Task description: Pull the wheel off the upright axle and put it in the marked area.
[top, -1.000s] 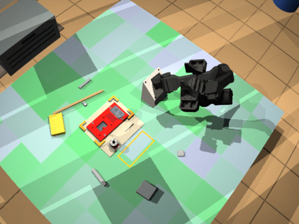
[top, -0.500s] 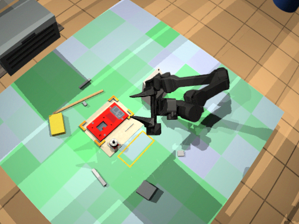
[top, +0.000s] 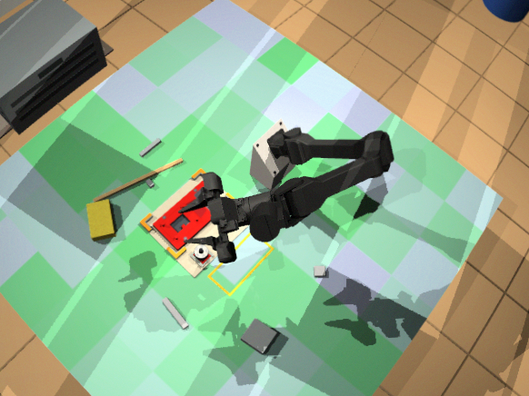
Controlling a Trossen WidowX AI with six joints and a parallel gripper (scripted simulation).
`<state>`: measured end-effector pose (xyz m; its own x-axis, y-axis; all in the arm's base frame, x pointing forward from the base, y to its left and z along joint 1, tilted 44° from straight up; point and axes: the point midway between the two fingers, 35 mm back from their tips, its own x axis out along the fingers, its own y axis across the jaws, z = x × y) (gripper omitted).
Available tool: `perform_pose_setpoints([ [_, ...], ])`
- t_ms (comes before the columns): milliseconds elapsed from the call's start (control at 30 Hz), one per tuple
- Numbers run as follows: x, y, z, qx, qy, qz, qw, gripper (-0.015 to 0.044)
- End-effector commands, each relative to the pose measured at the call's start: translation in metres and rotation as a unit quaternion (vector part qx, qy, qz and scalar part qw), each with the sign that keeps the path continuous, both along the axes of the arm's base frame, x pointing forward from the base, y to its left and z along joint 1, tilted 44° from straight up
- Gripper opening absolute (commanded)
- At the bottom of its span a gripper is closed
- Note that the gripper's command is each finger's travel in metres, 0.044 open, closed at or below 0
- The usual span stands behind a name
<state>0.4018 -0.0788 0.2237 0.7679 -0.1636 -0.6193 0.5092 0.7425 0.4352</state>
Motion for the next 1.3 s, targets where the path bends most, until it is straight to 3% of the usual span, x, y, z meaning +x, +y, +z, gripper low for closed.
perform_pose_setpoints([
  [0,0.003,0.019,-0.033,0.067,0.054,0.017,0.996,0.03],
  [333,-0.012,0.075,-0.124,0.296,0.251,0.0,0.922,0.03],
  [667,-0.046,0.132,-0.18,0.512,0.465,-0.131,0.711,0.03],
  [1267,-0.038,0.152,-0.208,0.522,0.476,-0.142,0.694,0.03],
])
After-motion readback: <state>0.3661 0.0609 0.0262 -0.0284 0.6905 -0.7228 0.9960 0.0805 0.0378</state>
